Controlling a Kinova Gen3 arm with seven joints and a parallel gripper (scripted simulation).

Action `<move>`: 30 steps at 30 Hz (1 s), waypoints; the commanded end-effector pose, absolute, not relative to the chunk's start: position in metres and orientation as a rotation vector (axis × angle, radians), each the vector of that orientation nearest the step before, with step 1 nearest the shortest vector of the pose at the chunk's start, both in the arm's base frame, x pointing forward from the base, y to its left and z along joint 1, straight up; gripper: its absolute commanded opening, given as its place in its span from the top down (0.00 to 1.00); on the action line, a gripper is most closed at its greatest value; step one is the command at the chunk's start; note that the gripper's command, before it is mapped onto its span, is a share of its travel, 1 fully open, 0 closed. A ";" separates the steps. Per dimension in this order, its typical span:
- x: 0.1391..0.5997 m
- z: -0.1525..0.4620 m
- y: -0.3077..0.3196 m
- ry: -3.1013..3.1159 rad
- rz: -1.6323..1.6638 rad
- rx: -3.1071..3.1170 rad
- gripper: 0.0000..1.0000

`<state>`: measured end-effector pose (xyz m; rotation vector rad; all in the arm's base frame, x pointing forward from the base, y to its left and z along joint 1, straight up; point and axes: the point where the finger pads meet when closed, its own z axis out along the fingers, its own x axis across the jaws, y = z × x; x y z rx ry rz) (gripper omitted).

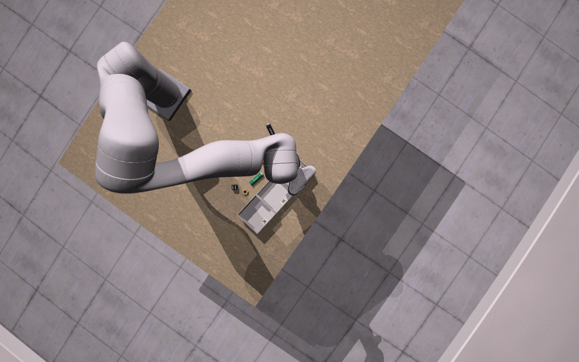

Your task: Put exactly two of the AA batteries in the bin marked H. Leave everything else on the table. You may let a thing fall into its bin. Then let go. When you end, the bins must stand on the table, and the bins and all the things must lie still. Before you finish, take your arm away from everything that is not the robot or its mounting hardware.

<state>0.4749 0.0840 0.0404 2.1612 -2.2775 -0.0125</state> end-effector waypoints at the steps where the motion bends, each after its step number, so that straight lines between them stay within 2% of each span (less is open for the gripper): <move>1: 0.477 0.049 0.083 -2.283 -0.005 2.162 0.69; 8: 0.477 0.076 0.083 -2.283 -0.005 2.162 0.69; 14: 0.477 0.076 0.083 -2.283 -0.005 2.162 0.69; 30: 0.477 0.201 0.083 -2.283 -0.005 2.162 0.69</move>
